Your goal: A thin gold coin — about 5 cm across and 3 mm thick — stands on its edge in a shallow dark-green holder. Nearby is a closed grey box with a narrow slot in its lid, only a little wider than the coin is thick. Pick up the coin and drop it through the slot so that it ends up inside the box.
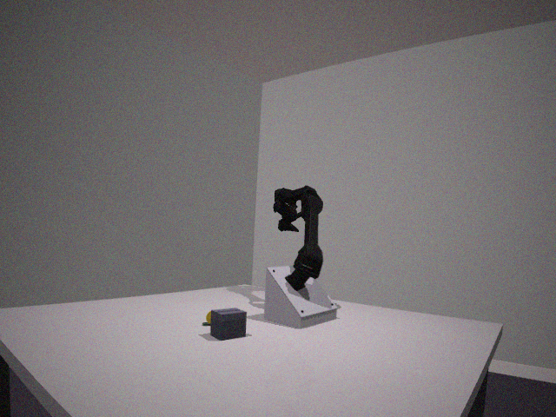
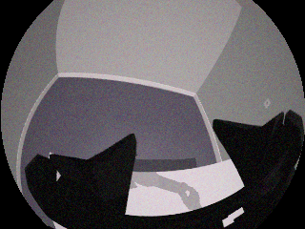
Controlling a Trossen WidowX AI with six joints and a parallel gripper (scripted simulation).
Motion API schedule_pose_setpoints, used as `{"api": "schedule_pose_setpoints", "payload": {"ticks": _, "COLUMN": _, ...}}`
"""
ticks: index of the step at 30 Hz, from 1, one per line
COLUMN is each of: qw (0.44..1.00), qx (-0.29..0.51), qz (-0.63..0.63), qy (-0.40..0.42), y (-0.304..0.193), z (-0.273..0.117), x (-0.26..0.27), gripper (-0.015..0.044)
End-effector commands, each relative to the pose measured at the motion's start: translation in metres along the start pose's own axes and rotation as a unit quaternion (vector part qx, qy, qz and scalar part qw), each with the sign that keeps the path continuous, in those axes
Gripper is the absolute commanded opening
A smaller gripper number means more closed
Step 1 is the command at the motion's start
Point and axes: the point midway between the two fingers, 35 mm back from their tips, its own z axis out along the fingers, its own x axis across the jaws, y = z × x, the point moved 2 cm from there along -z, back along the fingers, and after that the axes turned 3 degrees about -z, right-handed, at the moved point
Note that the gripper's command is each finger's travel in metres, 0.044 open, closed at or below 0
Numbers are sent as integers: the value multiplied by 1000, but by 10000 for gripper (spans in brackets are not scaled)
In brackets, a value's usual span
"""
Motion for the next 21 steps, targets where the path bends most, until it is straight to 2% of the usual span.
{"api": "schedule_pose_setpoints", "payload": {"ticks": 1, "qw": 1000, "qx": -1, "qz": -1, "qy": 2, "y": 0, "z": -1, "x": 1, "gripper": 374}}
{"api": "schedule_pose_setpoints", "payload": {"ticks": 5, "qw": 999, "qx": -21, "qz": -24, "qy": 45, "y": -1, "z": -29, "x": 16, "gripper": 269}}
{"api": "schedule_pose_setpoints", "payload": {"ticks": 9, "qw": 988, "qx": -57, "qz": -73, "qy": 127, "y": -9, "z": -86, "x": 45, "gripper": 164}}
{"api": "schedule_pose_setpoints", "payload": {"ticks": 15, "qw": 951, "qx": -104, "qz": -159, "qy": 244, "y": -42, "z": -174, "x": 82, "gripper": 161}}
{"api": "schedule_pose_setpoints", "payload": {"ticks": 21, "qw": 892, "qx": -140, "qz": -257, "qy": 344, "y": -96, "z": -259, "x": 106, "gripper": 161}}
